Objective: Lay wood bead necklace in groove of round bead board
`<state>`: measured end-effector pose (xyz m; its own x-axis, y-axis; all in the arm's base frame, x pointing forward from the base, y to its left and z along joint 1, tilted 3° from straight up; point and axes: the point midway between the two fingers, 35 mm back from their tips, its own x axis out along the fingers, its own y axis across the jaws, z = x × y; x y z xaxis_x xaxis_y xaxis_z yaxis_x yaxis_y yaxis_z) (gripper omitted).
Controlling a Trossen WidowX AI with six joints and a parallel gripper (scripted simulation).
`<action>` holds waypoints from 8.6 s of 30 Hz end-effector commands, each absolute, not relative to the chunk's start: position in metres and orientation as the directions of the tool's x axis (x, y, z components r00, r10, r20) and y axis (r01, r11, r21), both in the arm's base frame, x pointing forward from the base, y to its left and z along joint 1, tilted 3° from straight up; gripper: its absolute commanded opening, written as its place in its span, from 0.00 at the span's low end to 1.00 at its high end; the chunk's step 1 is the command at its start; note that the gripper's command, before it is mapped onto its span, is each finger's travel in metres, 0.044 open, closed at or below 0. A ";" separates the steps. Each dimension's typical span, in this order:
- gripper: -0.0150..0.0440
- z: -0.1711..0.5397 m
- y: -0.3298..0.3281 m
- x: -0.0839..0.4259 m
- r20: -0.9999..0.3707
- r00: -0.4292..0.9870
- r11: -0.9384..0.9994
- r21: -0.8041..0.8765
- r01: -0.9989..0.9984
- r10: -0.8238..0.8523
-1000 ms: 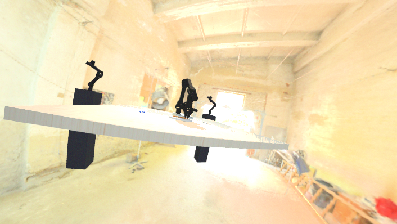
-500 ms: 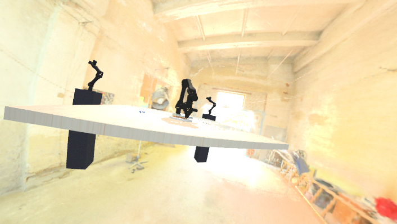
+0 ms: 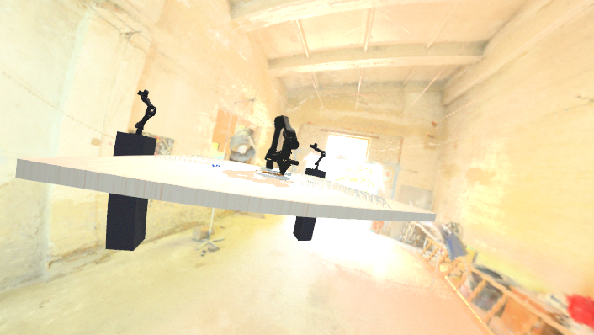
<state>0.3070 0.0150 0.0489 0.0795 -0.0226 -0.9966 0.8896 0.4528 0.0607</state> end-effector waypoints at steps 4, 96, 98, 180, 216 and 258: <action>0.25 0.049 0.015 0.307 -0.997 0.080 0.453 0.061 0.890 -0.023; 0.96 0.056 0.027 0.314 -0.997 0.077 0.450 0.057 0.891 -0.027; 0.87 0.065 0.024 0.315 -0.997 0.077 0.462 0.056 0.885 -0.027; 0.25 0.050 0.016 0.319 -0.996 0.081 0.489 0.059 0.870 -0.024; 0.25 0.048 0.026 0.325 -0.997 0.078 0.494 0.054 0.868 -0.027; 0.87 0.066 0.024 0.325 -0.997 0.078 0.439 0.058 0.896 -0.027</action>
